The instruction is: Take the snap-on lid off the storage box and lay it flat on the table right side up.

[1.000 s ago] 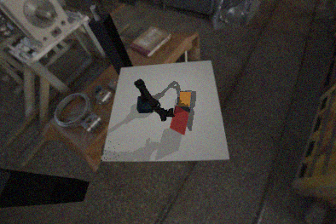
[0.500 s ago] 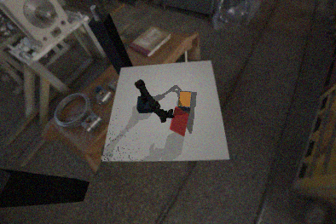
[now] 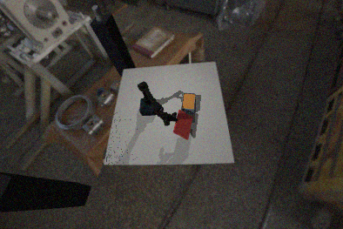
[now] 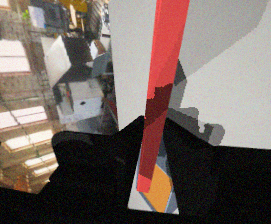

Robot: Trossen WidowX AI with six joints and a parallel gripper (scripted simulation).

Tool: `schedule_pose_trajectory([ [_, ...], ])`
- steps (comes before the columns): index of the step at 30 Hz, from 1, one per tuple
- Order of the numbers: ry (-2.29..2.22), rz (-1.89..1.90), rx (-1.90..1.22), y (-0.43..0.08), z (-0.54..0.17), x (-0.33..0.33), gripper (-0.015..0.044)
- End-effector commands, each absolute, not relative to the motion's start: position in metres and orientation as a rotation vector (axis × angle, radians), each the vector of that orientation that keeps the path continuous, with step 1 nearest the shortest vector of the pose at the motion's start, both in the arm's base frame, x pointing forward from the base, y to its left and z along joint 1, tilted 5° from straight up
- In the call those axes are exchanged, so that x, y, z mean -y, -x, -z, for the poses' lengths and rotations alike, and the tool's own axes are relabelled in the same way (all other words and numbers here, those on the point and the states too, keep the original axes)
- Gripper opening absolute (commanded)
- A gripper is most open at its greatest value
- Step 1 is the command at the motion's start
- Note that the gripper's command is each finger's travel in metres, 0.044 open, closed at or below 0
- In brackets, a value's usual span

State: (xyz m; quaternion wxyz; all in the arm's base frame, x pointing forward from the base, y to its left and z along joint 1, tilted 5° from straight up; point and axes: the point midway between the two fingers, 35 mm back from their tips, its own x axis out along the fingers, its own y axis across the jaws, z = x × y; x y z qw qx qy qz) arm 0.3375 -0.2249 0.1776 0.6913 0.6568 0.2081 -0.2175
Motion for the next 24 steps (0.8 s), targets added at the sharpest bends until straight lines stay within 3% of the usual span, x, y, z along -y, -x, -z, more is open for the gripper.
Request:
schedule_pose_trajectory([
  [1, -1.460, 0.474, -0.463, -0.339, -0.176, 0.225, 0.0000],
  [24, -1.460, 0.474, -0.463, -0.340, -0.157, 0.226, 0.0000],
])
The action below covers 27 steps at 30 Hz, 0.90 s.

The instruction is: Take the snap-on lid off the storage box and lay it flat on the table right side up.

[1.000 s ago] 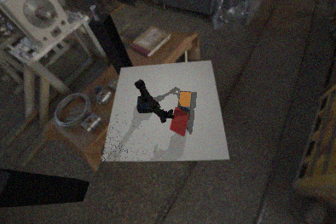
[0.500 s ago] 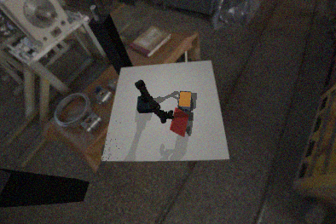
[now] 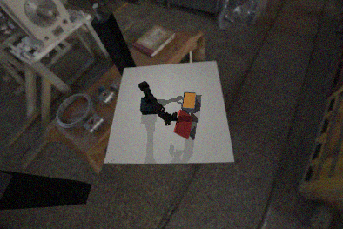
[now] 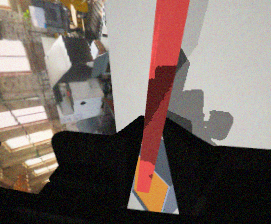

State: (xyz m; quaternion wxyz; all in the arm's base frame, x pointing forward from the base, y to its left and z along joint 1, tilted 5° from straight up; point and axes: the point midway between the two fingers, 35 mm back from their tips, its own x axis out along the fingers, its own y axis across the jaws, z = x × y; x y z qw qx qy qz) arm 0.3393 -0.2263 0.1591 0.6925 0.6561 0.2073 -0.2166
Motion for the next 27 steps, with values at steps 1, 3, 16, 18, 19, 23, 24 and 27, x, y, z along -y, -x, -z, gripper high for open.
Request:
schedule_pose_trajectory([
  [1, -1.460, 0.474, -0.463, -0.340, -0.157, 0.226, 0.0000],
  [3, -1.460, 0.474, -0.463, -0.340, -0.155, 0.226, 0.0000],
  [16, -1.460, 0.474, -0.463, -0.341, -0.145, 0.226, 0.0000],
  [18, -1.460, 0.474, -0.463, -0.342, -0.143, 0.227, 0.0000],
  [19, -1.460, 0.474, -0.463, -0.342, -0.142, 0.227, 0.0000],
  [23, -1.460, 0.474, -0.463, -0.342, -0.139, 0.227, 0.0000],
  [24, -1.460, 0.474, -0.463, -0.342, -0.138, 0.227, 0.0000],
  [27, -1.460, 0.474, -0.463, -0.342, -0.136, 0.227, 0.0000],
])
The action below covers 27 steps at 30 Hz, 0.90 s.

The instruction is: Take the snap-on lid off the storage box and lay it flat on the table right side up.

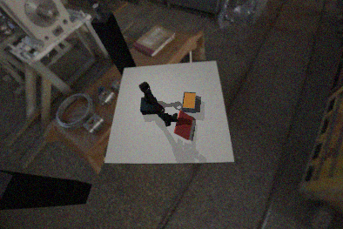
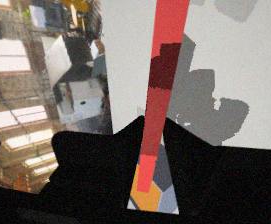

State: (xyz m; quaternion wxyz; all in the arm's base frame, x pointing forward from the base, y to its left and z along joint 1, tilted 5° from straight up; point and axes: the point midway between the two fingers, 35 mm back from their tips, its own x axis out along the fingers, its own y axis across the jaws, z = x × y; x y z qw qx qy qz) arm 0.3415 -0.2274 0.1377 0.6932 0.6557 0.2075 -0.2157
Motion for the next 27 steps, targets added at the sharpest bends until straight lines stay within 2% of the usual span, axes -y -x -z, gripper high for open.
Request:
schedule_pose_trajectory([
  [1, -1.460, 0.474, -0.463, -0.342, -0.135, 0.227, 0.0000],
  [27, -1.460, 0.474, -0.463, -0.344, -0.114, 0.228, 0.0000],
])
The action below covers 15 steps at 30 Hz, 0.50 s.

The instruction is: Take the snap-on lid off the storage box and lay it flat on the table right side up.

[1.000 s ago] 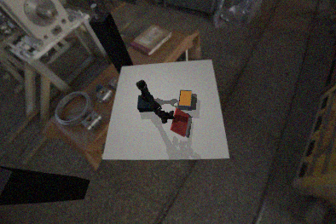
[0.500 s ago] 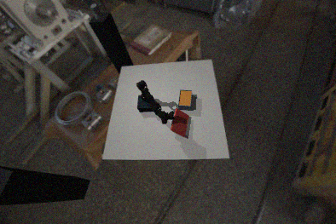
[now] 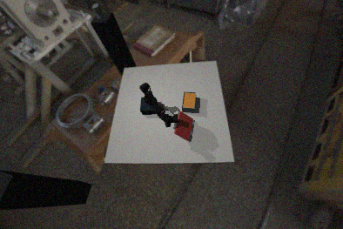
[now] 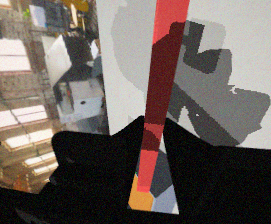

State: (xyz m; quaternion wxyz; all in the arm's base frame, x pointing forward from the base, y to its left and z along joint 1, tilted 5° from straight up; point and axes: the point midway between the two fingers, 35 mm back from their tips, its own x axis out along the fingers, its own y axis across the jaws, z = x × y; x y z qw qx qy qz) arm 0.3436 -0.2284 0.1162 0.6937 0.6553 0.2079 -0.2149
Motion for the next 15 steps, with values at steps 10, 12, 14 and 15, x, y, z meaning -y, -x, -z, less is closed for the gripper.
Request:
schedule_pose_trajectory([
  [10, -1.460, 0.474, -0.463, -0.345, -0.106, 0.229, 0.0000],
  [12, -1.460, 0.474, -0.463, -0.345, -0.105, 0.229, 0.0000],
  [14, -1.460, 0.474, -0.463, -0.345, -0.103, 0.229, 0.0000],
  [15, -1.460, 0.474, -0.463, -0.345, -0.102, 0.229, 0.0000],
])
